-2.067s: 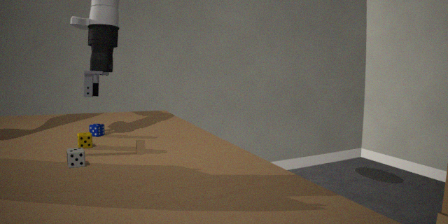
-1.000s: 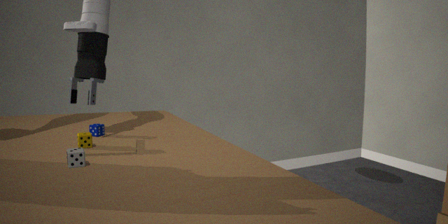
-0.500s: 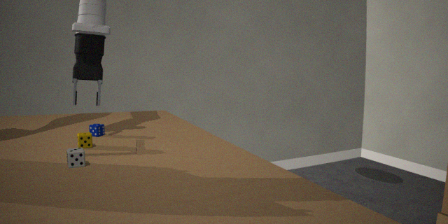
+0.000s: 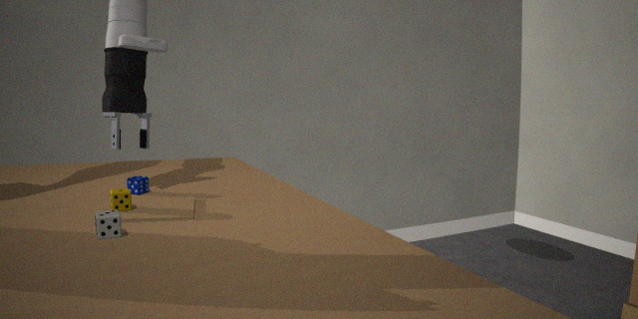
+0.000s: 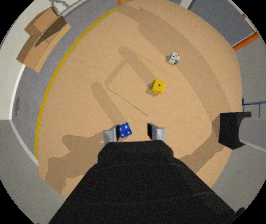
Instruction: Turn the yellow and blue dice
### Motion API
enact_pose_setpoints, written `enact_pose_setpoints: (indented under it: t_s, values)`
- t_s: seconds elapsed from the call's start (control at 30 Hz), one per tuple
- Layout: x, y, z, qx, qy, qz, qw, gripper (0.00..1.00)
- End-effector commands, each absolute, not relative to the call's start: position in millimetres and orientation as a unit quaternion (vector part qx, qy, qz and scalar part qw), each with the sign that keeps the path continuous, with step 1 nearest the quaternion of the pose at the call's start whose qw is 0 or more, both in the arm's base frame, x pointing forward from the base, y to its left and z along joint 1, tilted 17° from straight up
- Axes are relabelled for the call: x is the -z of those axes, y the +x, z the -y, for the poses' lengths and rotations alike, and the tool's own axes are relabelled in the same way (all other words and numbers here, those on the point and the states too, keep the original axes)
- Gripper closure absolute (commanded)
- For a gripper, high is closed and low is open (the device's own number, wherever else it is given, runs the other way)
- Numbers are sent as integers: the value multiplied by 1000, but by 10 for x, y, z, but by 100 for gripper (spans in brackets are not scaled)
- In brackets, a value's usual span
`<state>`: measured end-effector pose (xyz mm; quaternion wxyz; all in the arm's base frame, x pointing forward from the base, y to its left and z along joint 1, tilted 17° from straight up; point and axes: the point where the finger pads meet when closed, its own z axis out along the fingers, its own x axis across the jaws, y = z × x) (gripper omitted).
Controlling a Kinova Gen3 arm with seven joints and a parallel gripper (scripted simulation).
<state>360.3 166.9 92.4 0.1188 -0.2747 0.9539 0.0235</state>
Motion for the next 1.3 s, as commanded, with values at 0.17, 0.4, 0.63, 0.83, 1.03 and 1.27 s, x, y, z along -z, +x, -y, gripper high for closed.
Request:
enact_pose_setpoints:
  t_s: [0.17, 0.4, 0.63, 0.83, 1.03, 1.27]
  values:
    - [-976, 3650, -1751, -21, -355, -925, 132, 0]
    - [-994, 3665, -1803, -17, -395, -908, 137, 0]
    - [-1010, 3676, -1847, -14, -426, -894, 142, 0]
    - [-1014, 3678, -1858, -13, -433, -890, 143, 0]
    - [-1016, 3679, -1862, -13, -436, -888, 143, 0]
    - [-1016, 3679, -1862, -13, -436, -888, 143, 13]
